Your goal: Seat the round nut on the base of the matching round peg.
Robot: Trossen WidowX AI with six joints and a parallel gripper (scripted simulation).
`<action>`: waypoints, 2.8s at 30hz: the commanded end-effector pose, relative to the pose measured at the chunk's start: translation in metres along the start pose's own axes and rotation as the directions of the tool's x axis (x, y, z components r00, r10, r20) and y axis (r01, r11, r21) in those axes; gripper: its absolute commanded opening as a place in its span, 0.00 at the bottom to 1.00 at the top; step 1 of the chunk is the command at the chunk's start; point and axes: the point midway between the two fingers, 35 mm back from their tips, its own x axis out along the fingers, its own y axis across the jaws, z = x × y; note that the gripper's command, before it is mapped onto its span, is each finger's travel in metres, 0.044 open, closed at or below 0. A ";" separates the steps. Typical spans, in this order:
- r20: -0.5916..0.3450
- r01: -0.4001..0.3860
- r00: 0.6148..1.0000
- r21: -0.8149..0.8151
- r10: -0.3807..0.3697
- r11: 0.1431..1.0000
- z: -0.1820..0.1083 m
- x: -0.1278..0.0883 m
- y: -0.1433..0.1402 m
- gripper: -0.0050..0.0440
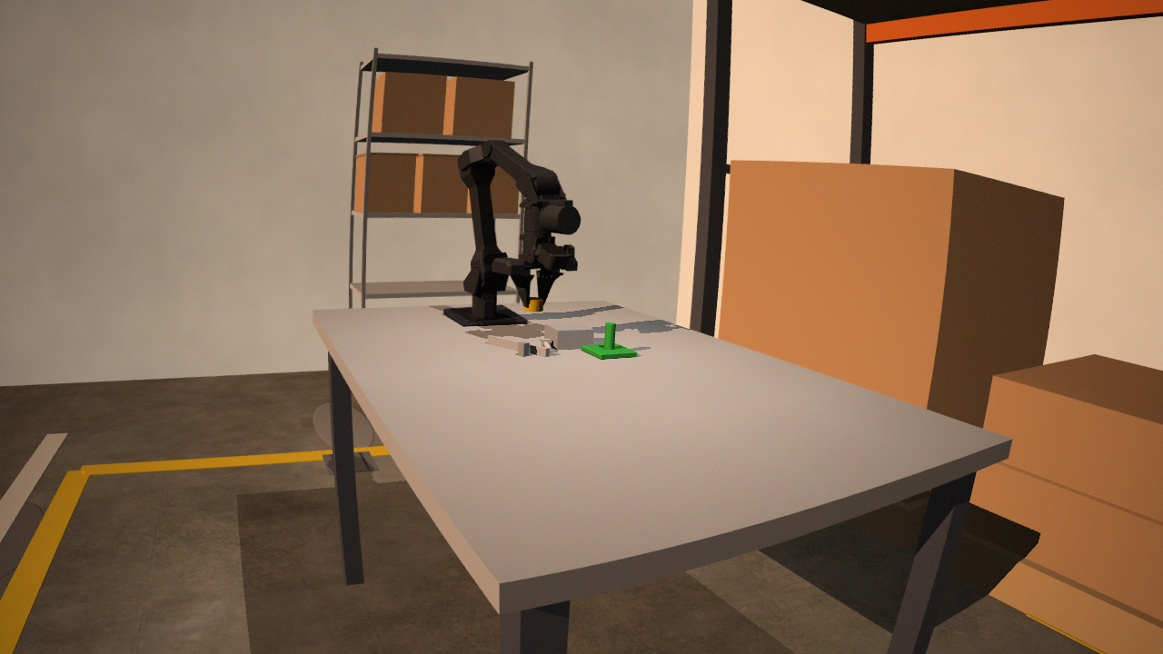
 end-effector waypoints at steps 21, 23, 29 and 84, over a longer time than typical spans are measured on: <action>0.026 0.008 1.000 0.002 -0.008 1.000 -0.004 -0.065 -0.002 0.00; 0.026 0.008 1.000 0.002 -0.008 1.000 -0.004 -0.065 -0.002 0.00; 0.026 0.009 1.000 0.012 -0.009 1.000 0.003 -0.066 -0.002 0.00; 0.036 -0.003 0.999 0.223 -0.006 0.975 0.154 -0.056 0.030 0.00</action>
